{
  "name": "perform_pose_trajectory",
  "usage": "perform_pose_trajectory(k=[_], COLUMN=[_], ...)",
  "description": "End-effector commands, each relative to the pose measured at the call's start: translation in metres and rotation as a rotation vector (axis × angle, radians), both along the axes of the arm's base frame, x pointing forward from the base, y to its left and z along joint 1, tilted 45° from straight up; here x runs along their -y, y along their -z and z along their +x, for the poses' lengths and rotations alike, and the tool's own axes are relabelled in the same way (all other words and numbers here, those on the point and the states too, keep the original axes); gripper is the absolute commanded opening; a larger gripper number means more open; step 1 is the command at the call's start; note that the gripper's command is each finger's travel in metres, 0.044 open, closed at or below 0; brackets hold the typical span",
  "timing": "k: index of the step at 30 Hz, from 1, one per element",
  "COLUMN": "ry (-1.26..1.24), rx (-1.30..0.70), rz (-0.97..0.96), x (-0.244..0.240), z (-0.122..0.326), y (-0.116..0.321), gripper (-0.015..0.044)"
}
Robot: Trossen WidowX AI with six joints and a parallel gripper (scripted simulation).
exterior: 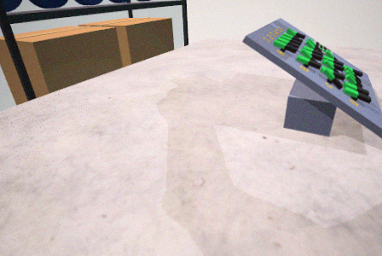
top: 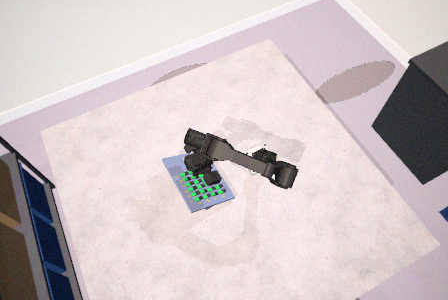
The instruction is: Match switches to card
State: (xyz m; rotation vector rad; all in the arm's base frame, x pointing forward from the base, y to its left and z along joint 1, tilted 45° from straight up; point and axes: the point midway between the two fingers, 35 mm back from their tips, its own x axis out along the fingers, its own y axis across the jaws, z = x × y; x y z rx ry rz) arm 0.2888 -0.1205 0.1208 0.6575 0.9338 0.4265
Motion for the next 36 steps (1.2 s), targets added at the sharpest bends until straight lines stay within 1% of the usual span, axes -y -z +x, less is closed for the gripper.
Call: perform_pose_trajectory(k=[1,5,9,36], ry=[0.006,0.004,-0.012,-0.012], rx=[-0.012,-0.013,-0.028,-0.027], rz=[0.013,0.012,0.012,0.012], x=[0.020,0.020,0.000,-0.014], z=[-0.001,0.000,0.018,0.031], y=[0.022,0.025,0.043,0.057], gripper=[0.0000,0.0000,0.0000,0.0000])
